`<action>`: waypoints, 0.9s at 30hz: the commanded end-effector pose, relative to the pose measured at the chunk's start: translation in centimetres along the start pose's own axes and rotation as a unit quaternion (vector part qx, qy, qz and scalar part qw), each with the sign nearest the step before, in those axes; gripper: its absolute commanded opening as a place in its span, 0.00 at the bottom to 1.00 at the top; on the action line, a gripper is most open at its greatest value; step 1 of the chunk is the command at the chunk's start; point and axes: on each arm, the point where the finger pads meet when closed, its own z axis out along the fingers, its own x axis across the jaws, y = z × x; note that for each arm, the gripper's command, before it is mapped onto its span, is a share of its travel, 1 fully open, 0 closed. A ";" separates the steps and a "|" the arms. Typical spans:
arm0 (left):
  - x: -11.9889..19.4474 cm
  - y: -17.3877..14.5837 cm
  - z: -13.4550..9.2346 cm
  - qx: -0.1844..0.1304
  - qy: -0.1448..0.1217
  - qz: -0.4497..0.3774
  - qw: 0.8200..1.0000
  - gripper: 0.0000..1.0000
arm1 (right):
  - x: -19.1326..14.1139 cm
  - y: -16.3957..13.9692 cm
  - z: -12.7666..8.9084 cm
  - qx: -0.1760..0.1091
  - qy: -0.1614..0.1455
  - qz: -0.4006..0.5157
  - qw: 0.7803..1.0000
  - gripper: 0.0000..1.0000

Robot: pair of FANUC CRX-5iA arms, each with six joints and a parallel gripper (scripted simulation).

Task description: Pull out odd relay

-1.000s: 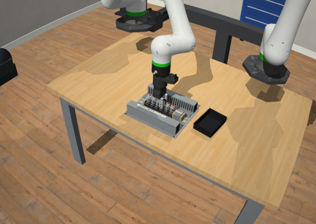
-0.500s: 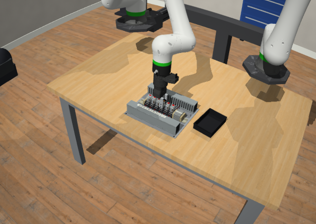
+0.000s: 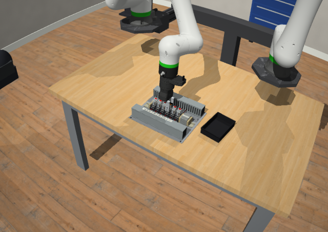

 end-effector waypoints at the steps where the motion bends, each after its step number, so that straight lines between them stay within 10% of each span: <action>1: 0.0 0.0 -0.1 -0.001 0.000 0.000 1.000 1.00 | 0.1 -0.1 -0.1 0.001 0.003 0.000 1.000 0.00; 27: 0.0 0.0 -0.1 -0.001 0.000 0.000 1.000 1.00 | -0.1 -0.1 -0.1 0.001 0.024 0.000 1.000 0.00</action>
